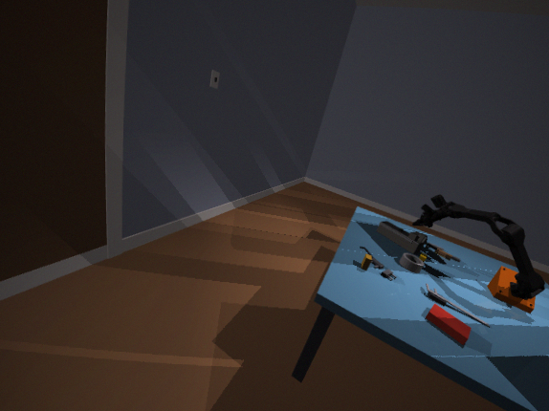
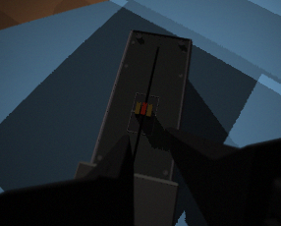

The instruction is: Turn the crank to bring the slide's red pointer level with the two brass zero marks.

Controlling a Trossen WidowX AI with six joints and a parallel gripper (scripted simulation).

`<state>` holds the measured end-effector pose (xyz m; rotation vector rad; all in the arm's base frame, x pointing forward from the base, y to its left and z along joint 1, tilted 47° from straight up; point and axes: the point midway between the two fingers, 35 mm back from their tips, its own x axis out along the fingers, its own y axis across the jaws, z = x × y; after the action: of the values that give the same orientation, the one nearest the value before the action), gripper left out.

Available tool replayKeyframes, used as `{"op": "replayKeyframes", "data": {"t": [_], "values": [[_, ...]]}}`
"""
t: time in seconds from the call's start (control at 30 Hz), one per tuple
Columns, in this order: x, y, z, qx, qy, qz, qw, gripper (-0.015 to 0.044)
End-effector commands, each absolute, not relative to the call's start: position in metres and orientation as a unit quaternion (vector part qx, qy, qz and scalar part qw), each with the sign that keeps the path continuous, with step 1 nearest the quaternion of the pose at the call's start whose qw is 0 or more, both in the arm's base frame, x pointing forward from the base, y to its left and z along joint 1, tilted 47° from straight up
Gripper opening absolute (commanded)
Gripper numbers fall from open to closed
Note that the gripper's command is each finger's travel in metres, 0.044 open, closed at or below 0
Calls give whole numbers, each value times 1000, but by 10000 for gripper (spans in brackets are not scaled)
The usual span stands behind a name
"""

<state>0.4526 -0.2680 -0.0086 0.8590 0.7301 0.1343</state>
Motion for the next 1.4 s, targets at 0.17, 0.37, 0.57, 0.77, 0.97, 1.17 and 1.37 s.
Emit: {"op": "replayKeyframes", "data": {"t": [0.17, 0.37, 0.57, 0.77, 0.97, 1.17, 1.37], "values": [[453, -268, -9, 406, 346, 63, 843, 341], [453, -268, -9, 406, 346, 63, 843, 414], [453, -268, -9, 406, 346, 63, 843, 256], [453, -268, -9, 406, 346, 63, 843, 99], [453, -268, -9, 406, 346, 63, 843, 0], [453, -268, -9, 407, 346, 64, 843, 0], [453, -268, -9, 407, 346, 64, 843, 0]]}}
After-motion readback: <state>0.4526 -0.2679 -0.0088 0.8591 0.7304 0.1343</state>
